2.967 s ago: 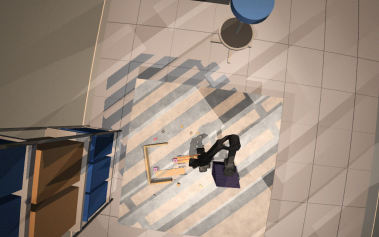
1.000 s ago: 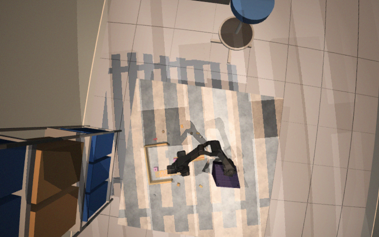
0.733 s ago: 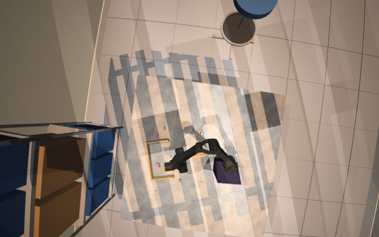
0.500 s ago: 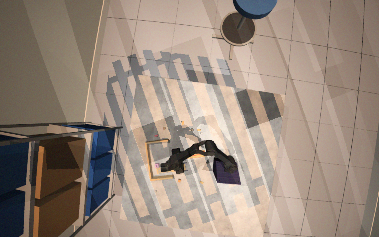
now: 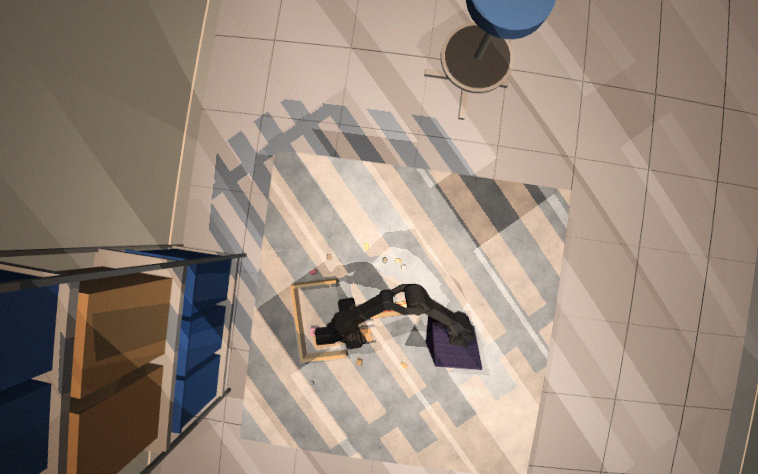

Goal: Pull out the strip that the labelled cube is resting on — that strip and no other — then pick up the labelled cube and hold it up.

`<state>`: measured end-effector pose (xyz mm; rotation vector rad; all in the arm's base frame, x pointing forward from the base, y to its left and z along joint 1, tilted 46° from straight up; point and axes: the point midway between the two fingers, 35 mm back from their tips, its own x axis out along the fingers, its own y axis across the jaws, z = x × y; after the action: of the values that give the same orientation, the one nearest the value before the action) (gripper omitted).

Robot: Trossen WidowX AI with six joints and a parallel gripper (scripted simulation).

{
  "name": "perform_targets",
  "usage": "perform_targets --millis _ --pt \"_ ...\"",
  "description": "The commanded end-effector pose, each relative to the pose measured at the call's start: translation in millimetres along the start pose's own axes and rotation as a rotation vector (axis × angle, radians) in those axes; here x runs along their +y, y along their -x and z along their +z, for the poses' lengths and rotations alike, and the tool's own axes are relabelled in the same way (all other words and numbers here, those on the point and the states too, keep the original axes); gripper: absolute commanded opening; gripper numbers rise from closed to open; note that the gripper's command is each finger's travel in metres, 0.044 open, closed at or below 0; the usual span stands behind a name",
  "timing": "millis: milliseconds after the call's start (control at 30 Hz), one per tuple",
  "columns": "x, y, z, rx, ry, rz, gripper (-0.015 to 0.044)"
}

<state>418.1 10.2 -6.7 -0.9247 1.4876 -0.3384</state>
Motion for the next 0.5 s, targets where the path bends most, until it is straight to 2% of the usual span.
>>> perform_targets --millis 0,467 --pt "1 -6 0 0.000 0.004 0.002 0.0250" --pt "1 -29 1 0.000 0.004 0.001 0.0250"
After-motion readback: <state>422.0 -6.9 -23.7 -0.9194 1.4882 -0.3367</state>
